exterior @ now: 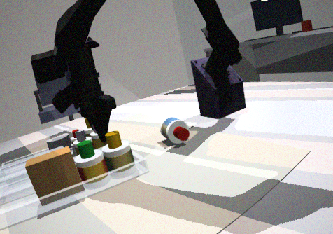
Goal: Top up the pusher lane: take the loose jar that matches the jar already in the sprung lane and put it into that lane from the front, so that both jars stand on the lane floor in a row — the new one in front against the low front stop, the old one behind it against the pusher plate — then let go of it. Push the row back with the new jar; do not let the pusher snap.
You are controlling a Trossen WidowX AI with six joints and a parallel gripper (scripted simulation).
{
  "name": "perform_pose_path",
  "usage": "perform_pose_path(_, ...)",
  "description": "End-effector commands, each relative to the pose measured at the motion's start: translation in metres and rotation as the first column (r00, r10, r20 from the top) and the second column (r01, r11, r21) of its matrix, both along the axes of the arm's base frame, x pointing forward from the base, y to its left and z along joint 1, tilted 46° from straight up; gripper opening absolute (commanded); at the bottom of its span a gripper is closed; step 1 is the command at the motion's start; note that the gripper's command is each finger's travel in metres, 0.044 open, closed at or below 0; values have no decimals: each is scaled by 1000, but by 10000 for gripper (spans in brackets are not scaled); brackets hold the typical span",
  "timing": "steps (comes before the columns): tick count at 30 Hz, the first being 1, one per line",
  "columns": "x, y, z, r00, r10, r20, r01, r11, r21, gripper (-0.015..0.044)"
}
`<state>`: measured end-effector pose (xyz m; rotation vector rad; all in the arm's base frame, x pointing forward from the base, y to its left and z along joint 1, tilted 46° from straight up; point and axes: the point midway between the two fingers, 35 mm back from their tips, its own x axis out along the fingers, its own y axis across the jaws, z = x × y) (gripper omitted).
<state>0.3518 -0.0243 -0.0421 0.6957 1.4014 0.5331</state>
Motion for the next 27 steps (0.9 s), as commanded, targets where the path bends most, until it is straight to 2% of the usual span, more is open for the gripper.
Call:
perform_pose_path(1,4,1,0,1000,-4,16,4,1000,3,0)
perform_pose_path(27,1,5,-3,1000,-4,16,4,1000,3,0)
